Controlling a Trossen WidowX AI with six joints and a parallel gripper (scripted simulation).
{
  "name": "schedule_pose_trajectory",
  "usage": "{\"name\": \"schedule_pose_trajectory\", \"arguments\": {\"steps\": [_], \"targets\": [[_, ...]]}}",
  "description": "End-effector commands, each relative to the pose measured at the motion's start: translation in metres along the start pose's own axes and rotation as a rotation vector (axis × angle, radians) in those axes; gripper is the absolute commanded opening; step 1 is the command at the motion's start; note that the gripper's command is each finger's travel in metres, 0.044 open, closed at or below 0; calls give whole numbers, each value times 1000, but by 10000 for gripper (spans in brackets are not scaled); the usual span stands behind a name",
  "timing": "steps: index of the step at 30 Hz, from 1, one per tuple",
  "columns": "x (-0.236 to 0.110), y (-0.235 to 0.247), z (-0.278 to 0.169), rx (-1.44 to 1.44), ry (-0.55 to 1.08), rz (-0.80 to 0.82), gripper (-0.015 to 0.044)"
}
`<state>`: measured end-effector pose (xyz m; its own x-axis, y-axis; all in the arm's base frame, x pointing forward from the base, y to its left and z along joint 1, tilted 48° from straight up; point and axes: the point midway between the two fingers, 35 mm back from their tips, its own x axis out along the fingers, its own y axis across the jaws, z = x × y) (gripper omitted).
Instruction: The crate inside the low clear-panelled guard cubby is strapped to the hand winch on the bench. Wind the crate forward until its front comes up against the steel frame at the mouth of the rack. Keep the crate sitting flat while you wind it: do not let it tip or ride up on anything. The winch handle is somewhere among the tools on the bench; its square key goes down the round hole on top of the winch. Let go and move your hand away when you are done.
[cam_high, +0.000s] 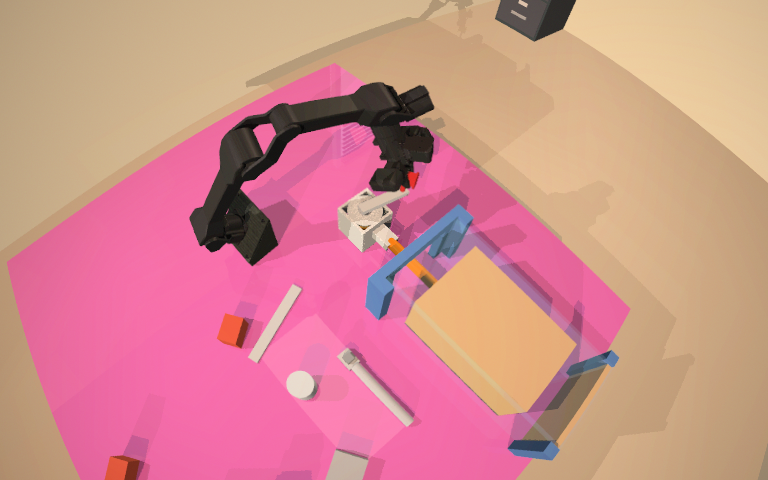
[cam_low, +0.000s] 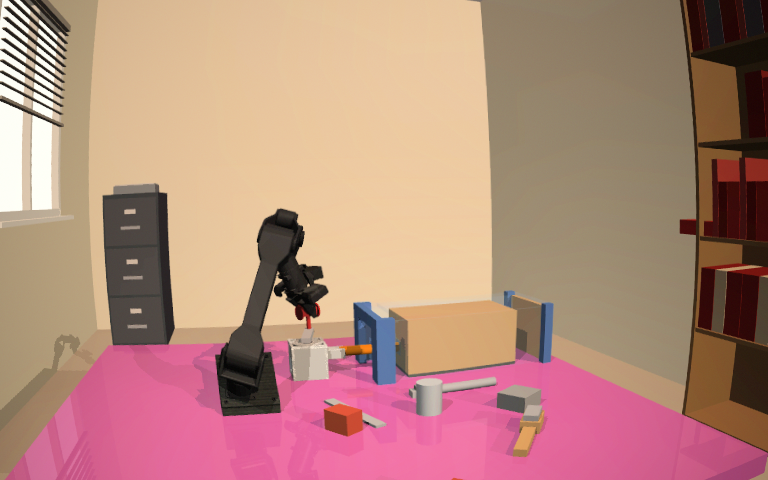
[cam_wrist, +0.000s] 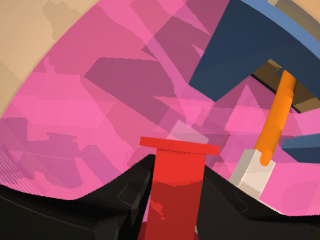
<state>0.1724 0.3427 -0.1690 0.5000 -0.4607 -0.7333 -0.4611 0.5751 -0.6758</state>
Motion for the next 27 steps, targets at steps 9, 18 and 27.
{"name": "schedule_pose_trajectory", "arguments": {"steps": [9, 18, 27], "targets": [[-12, 17, -29, -28, 23, 19, 0], [-18, 20, -42, -29, 24, 20, 0], [-24, 21, -54, -30, 25, 20, 0]]}}
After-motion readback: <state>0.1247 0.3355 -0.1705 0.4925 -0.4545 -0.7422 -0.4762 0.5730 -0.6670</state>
